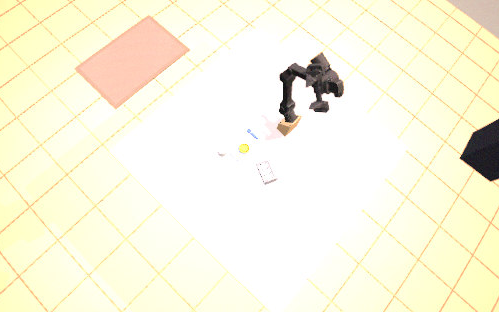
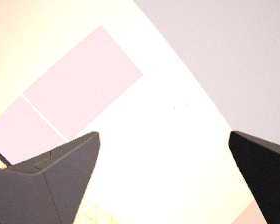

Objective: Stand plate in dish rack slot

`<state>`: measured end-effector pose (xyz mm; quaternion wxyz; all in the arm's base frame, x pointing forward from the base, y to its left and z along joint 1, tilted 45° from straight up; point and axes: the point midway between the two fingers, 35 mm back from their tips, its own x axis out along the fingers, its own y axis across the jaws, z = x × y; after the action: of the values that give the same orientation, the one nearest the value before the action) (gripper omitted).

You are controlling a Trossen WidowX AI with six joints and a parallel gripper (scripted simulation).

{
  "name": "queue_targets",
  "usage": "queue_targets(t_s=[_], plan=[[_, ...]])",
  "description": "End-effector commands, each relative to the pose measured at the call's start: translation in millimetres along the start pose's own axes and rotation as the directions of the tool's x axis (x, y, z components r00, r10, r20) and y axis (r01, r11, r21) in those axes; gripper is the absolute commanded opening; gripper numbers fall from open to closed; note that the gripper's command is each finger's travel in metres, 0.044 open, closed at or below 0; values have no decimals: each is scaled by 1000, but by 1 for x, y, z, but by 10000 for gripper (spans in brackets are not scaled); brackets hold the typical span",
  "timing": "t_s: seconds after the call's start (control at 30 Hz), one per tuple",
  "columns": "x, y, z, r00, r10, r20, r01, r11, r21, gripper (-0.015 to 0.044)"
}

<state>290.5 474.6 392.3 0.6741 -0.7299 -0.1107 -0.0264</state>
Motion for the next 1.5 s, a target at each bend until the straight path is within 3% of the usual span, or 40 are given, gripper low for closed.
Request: queue_targets(t_s=[0.0,0.77,1.1,1.47], plan=[[27,26,-19,999,45,-29,-45,999,9,400],[113,170,-159,908,337,-250,-309,940,144,400],[118,231,-240,798,472,-373,-398,879,262,400],[97,289,-325,631,612,-477,-444,789,425,400]])
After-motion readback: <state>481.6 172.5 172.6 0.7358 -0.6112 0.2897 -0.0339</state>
